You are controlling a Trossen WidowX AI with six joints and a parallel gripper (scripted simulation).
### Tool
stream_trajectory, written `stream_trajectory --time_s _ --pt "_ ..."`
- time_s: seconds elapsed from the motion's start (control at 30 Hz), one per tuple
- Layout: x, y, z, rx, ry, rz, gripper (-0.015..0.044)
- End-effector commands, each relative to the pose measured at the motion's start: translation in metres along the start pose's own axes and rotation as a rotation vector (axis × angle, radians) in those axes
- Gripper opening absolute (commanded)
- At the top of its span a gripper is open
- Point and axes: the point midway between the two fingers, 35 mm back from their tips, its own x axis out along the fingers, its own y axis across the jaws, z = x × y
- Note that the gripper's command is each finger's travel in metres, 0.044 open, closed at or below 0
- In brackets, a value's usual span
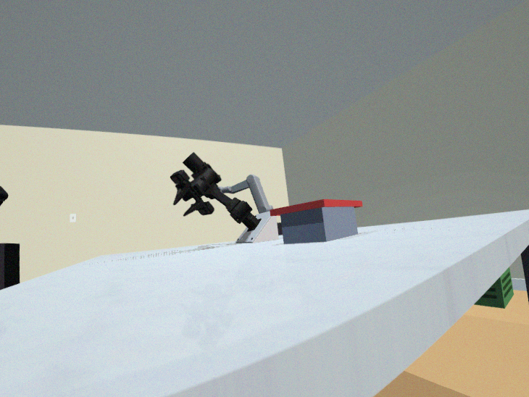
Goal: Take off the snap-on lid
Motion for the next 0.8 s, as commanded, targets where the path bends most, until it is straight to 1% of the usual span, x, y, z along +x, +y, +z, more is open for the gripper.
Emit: stream_trajectory --time_s 0.0,0.07,0.13,0.3,0.37,0.4,0.53,0.63,0.77 --pt "-0.007 -0.003 -0.052 -0.115 0.190 -0.012 0.0235" --pt "-0.014 -0.007 -0.073 -0.171 0.267 -0.015 0.0235" --pt "-0.027 -0.013 -0.105 -0.261 0.385 -0.018 0.0235" --pt "-0.076 -0.038 -0.174 -0.498 0.663 -0.005 0.0235" --pt "-0.084 -0.042 -0.181 -0.527 0.695 -0.002 0.0235" --pt "-0.093 -0.047 -0.189 -0.565 0.734 0.003 0.0235" --pt "-0.144 -0.075 -0.222 -0.764 0.924 0.035 0.0235" --pt "-0.181 -0.098 -0.235 -0.909 1.043 0.065 0.0235" --pt "-0.190 -0.103 -0.237 -0.943 1.068 0.073 0.0235"
